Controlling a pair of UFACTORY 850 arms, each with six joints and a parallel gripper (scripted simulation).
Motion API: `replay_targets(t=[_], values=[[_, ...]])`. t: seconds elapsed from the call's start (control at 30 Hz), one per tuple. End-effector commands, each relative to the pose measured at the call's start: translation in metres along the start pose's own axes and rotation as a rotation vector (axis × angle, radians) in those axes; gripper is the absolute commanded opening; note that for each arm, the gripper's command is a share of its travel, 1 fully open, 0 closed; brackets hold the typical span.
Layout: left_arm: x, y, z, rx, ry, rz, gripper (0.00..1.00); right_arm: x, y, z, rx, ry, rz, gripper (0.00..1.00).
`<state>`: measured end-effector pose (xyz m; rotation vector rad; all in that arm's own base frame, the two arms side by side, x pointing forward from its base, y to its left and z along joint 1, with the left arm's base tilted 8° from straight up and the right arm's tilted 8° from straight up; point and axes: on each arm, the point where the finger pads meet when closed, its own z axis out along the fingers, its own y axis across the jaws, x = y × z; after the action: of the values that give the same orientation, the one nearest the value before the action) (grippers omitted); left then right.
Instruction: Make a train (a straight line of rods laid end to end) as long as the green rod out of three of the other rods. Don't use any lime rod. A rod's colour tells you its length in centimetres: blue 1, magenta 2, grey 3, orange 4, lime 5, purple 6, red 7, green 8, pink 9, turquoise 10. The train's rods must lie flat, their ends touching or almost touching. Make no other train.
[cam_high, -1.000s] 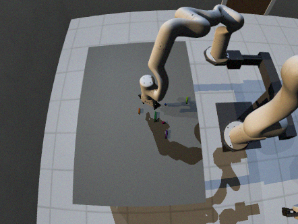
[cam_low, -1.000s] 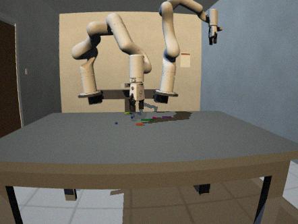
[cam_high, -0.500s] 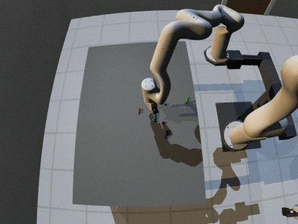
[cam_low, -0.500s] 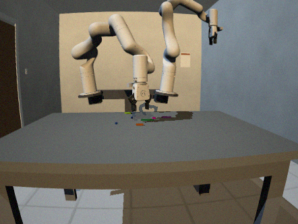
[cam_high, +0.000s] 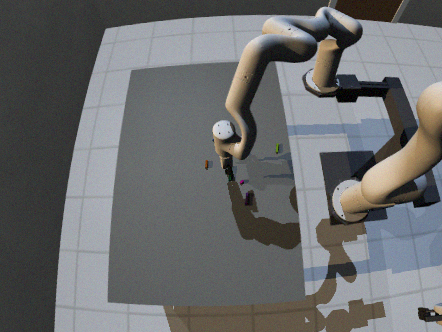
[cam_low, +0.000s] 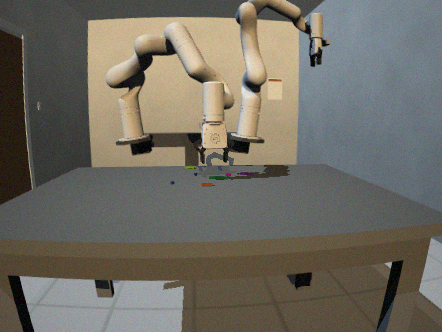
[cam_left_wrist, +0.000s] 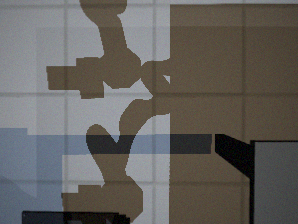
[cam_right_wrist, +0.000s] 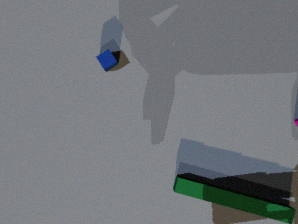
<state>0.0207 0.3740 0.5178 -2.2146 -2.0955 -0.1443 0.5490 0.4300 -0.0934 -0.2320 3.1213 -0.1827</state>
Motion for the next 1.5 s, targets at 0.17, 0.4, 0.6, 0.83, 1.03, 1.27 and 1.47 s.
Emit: replay_targets(t=[0.17, 0.4, 0.6, 0.83, 1.03, 1.27, 1.47], values=[[0.000, 0.000, -0.001, 0.000, 0.002, 0.000, 1.00, 0.004, 0.017, -0.001, 0.013, -0.016, 0.306, 1.00], [0.000, 0.000, -0.001, 0.000, 0.002, 0.000, 1.00, 0.008, 0.028, -0.001, 0.011, -0.018, 0.502, 1.00], [0.000, 0.000, -0.001, 0.000, 0.002, 0.000, 1.00, 0.011, 0.037, -0.001, 0.010, -0.019, 0.681, 1.00], [0.000, 0.000, -0.001, 0.000, 0.002, 0.000, 1.00, 0.015, 0.047, -0.001, 0.008, -0.020, 0.866, 1.00], [0.000, 0.000, -0.001, 0.000, 0.002, 0.000, 1.00, 0.019, 0.057, -0.001, 0.006, -0.021, 1.046, 1.00], [0.000, 0.000, -0.001, 0.000, 0.002, 0.000, 1.00, 0.023, 0.065, 0.000, 0.005, -0.021, 1.195, 1.00], [0.000, 0.000, -0.001, 0.000, 0.002, 0.000, 1.00, 0.028, 0.076, 0.000, 0.002, -0.022, 1.409, 1.00]])
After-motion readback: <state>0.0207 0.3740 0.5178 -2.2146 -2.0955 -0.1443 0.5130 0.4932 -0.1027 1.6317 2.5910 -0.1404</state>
